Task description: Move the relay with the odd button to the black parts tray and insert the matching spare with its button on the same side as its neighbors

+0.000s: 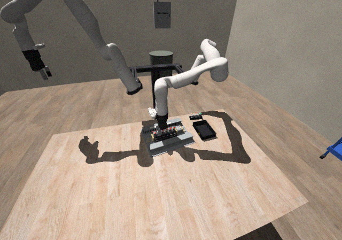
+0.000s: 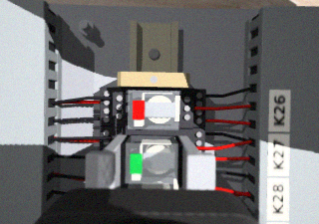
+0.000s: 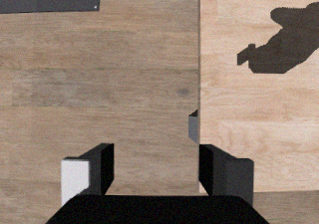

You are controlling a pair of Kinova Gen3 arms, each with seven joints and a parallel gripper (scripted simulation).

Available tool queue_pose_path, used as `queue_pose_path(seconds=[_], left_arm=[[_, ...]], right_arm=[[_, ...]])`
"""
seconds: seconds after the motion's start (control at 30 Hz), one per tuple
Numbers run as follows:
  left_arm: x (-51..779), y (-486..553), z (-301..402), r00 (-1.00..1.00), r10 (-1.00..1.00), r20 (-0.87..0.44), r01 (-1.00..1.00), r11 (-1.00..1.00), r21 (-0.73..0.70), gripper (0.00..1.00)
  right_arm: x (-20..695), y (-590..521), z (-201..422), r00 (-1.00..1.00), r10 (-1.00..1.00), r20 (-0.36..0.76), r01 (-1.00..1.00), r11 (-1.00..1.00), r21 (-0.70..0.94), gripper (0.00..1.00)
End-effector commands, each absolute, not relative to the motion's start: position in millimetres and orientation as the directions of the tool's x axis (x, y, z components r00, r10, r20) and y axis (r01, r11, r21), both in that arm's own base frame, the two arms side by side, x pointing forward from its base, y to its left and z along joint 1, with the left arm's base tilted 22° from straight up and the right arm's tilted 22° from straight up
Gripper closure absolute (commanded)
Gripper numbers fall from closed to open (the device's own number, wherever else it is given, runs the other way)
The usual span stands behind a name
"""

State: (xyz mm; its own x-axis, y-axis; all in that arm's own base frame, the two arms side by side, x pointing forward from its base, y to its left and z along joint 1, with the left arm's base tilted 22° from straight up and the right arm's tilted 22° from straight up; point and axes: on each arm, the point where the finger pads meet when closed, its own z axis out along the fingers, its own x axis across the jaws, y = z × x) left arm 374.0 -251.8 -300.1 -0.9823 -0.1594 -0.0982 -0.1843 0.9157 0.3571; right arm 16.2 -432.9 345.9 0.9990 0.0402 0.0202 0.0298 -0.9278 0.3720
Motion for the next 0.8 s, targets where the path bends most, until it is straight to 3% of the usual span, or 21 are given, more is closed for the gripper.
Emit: queue_pose_path(seconds=[0.0,0.77], left_arm=[[374.5,-252.8,-299.3,-0.982,-0.157,-0.103,-0.184,0.916,0.356,1.00],[373.9,-252.9,-299.2,-0.981,-0.148,-0.126,-0.184,0.916,0.356,1.00]], right_arm=[[16.2,-433.0,346.5,0.999,0.040,0.021,0.030,-0.927,0.373,0.00],[16.2,-433.0,346.5,0.999,0.040,0.021,0.030,-0.927,0.373,0.00]])
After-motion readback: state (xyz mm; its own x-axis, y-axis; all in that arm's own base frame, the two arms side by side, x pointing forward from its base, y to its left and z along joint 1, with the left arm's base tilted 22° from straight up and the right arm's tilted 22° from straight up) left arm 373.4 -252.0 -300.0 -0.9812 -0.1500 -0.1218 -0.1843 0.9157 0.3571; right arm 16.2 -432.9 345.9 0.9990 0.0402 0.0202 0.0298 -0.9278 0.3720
